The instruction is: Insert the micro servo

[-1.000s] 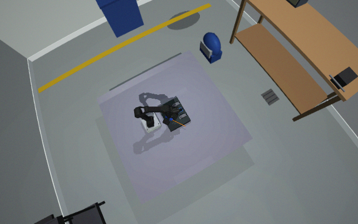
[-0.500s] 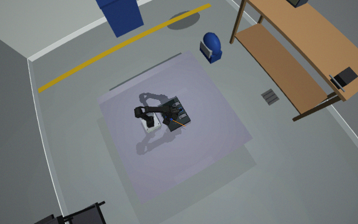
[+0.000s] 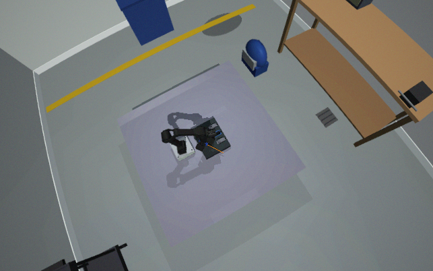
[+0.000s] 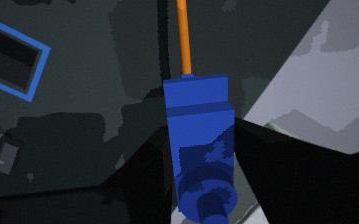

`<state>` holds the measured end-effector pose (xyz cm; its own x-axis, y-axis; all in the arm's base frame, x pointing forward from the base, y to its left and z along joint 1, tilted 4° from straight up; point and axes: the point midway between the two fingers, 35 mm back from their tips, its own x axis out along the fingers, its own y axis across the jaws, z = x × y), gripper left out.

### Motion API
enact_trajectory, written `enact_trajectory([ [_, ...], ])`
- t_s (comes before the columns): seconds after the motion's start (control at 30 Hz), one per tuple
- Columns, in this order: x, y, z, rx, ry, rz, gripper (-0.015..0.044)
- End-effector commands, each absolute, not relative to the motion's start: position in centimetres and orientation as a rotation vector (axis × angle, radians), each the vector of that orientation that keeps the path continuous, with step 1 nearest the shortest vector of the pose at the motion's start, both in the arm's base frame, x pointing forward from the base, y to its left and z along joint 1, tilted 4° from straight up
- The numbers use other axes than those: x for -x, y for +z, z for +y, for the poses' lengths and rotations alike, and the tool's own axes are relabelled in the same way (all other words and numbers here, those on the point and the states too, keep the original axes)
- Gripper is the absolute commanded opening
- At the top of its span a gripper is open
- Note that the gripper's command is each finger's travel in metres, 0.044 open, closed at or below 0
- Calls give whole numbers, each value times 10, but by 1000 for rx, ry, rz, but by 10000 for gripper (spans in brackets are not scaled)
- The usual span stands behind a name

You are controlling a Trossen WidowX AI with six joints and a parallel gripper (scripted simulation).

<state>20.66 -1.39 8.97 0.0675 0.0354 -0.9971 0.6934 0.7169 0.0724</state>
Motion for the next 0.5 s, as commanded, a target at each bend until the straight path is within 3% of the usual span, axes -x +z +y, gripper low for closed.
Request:
enact_trajectory([
  [0.0, -205, 101, -14, -643, -547, 1421, 0],
  [0.47, -215, 102, -15, -643, -546, 1420, 0],
])
